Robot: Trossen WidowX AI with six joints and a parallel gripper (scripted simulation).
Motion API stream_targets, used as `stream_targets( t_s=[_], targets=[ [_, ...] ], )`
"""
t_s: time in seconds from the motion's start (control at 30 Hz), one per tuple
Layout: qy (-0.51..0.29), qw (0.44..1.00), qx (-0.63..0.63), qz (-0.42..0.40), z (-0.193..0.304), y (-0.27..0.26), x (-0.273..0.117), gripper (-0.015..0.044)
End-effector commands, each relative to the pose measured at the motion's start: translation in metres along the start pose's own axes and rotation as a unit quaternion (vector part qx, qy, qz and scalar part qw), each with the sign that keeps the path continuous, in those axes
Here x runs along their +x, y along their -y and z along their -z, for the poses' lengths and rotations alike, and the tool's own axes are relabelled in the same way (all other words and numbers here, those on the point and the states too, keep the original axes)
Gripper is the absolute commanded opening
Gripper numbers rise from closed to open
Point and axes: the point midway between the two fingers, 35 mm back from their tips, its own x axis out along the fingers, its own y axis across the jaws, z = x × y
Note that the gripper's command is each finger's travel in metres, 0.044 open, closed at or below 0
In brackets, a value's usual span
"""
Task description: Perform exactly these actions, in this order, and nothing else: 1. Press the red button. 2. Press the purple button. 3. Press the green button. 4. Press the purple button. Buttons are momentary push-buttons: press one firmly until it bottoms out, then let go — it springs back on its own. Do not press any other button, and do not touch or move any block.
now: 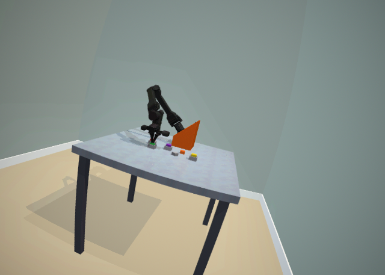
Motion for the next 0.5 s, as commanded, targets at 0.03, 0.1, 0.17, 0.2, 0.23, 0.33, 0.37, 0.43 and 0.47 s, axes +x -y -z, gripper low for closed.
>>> stream_targets(
  t_s=[0.03, 0.1, 0.17, 0.2, 0.23, 0.33, 0.37, 0.43, 0.47],
  targets=[
    [-0.002, 1.000, -0.004, 0.001, 0.002, -0.001, 0.001, 0.0020],
    [-0.002, 1.000, -0.004, 0.001, 0.002, -0.001, 0.001, 0.0020],
    [-0.002, 1.000, -0.004, 0.001, 0.002, -0.001, 0.001, 0.0020],
    [-0.002, 1.000, -0.004, 0.001, 0.002, -0.001, 0.001, 0.0020],
    [-0.002, 1.000, -0.004, 0.001, 0.002, -0.001, 0.001, 0.0020],
    [-0.002, 1.000, -0.004, 0.001, 0.002, -0.001, 0.001, 0.0020],
    [0.000, 1.000, 0.000, 0.000, 0.000, 0.000, -0.002, 0.0020],
    [-0.001, 1.000, -0.003, -0.001, 0.001, -0.001, -0.022, 0.0020],
    [-0.002, 1.000, -0.003, 0.000, 0.001, -0.001, -0.031, 0.0020]
  ],
)
